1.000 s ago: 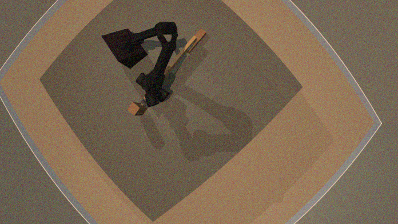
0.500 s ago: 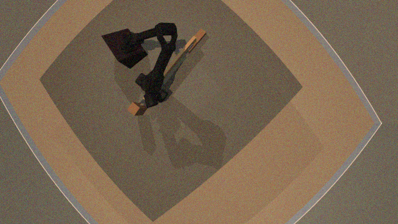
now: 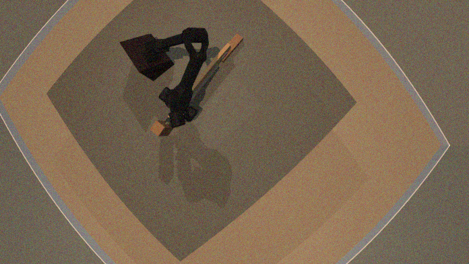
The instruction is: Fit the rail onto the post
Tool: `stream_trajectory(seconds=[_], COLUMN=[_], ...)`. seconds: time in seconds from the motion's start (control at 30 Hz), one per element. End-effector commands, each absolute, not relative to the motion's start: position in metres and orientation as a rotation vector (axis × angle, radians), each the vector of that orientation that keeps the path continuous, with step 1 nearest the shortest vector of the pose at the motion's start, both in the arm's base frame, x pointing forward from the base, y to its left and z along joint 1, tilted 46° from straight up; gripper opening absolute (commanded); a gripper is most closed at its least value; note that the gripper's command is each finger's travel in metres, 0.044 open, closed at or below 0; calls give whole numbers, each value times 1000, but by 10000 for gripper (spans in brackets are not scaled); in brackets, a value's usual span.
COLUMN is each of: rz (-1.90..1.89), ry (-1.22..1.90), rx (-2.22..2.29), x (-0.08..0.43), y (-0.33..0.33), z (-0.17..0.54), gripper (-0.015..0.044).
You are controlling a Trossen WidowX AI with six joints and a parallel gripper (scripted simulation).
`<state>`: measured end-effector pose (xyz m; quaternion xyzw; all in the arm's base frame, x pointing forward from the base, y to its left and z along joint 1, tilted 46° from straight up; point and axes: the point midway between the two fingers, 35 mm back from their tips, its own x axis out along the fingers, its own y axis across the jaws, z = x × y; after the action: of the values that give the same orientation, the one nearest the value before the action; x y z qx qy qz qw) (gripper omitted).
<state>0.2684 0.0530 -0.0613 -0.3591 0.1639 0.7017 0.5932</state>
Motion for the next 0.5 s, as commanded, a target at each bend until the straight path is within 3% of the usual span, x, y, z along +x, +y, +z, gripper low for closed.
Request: stream_trajectory(seconds=[0.0, 0.47], rz=[1624, 1624], ry=[378, 378], rx=[-840, -840], x=[272, 274], y=[50, 47], z=[-62, -65], gripper=[0, 0])
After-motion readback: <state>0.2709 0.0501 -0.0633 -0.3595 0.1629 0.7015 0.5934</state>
